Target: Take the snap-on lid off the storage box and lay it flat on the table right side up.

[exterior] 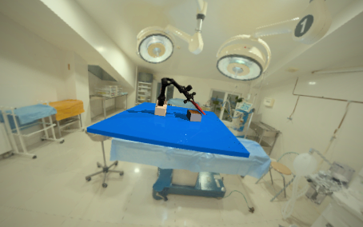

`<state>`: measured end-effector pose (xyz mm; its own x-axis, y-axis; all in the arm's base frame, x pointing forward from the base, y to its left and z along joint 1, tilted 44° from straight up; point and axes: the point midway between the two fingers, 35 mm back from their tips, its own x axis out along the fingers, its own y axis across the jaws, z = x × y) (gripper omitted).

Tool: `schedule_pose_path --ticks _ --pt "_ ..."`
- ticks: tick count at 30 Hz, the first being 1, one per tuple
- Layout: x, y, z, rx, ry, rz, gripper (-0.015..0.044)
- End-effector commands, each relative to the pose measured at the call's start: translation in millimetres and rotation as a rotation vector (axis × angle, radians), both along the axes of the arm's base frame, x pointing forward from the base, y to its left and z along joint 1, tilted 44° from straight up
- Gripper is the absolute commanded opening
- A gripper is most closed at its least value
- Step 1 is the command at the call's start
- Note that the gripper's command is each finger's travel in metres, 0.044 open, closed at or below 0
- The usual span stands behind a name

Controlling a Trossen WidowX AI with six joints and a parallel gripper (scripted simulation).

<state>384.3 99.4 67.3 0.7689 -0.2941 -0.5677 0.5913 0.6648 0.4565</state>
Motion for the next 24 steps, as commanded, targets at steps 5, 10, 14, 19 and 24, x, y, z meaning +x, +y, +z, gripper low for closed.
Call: schedule_pose_path --ticks 5,10,14,19,24 --pt "1.4 10.8 12.7 0.01 -0.017 0.003 0.0" --pt "1.1 15.4 17.4 0.011 -0.017 0.003 0.0" --pt "0.8 19.0 21.1 0.011 -0.017 0.003 0.0" --pt "-0.8 18.4 17.2 0.011 -0.017 0.003 0.0" --pt "-5.8 23.5 6.6 0.011 -0.017 0.003 0.0"
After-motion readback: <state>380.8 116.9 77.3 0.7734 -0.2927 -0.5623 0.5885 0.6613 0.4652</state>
